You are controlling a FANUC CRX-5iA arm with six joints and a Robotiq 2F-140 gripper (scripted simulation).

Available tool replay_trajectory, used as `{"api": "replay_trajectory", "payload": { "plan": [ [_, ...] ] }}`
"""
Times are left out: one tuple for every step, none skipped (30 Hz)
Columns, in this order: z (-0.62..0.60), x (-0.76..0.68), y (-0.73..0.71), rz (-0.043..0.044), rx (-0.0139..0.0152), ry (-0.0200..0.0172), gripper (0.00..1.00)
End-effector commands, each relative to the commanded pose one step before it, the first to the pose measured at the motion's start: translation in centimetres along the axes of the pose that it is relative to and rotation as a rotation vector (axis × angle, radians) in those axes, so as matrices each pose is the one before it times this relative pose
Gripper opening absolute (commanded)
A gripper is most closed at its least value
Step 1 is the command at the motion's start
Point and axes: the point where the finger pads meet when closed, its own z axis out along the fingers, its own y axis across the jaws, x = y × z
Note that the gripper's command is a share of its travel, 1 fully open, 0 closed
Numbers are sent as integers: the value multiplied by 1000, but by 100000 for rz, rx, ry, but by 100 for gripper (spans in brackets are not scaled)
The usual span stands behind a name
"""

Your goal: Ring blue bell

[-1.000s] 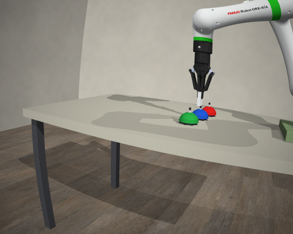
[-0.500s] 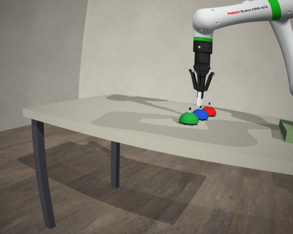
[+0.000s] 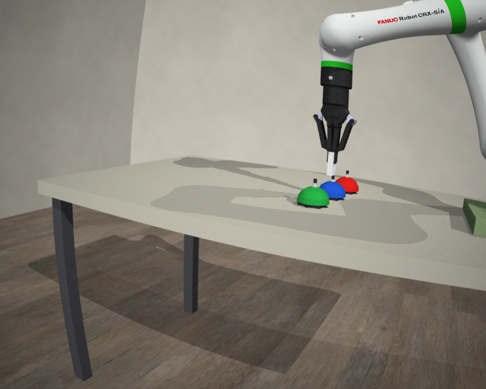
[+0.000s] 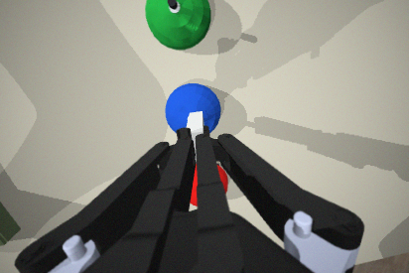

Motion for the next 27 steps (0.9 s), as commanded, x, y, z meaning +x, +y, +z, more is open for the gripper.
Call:
{"api": "replay_trajectory", "payload": {
  "plan": [
    [-235, 2, 16, 3, -36, 3, 0],
    [-131, 0, 0, 0, 0, 0, 0],
    [-151, 0, 0, 0, 0, 0, 0],
    [-171, 0, 0, 0, 0, 0, 0],
    [-190, 0, 0, 0, 0, 0, 0],
    [-208, 0, 0, 0, 0, 0, 0],
    [-225, 0, 0, 0, 0, 0, 0],
    [-240, 0, 0, 0, 0, 0, 0],
    [-253, 0, 0, 0, 0, 0, 0],
    [0, 0, 0, 0, 0, 0, 0],
    [0, 0, 0, 0, 0, 0, 0],
    [-265, 0, 0, 0, 0, 0, 0],
    [-275, 0, 0, 0, 0, 0, 0],
    [-283, 0, 0, 0, 0, 0, 0],
    [-287, 0, 0, 0, 0, 0, 0],
    [-291, 0, 0, 0, 0, 0, 0],
    [-292, 0, 0, 0, 0, 0, 0],
    [-290, 0, 0, 0, 0, 0, 0],
    [-286, 0, 0, 0, 0, 0, 0],
    [-280, 0, 0, 0, 0, 0, 0],
    [-272, 0, 0, 0, 0, 0, 0],
    [-262, 0, 0, 0, 0, 0, 0],
    [-250, 0, 0, 0, 0, 0, 0],
    [-236, 0, 0, 0, 0, 0, 0],
    [-220, 0, 0, 0, 0, 0, 0],
    [-204, 0, 0, 0, 0, 0, 0],
    [0, 0, 0, 0, 0, 0, 0]
  ]
}}
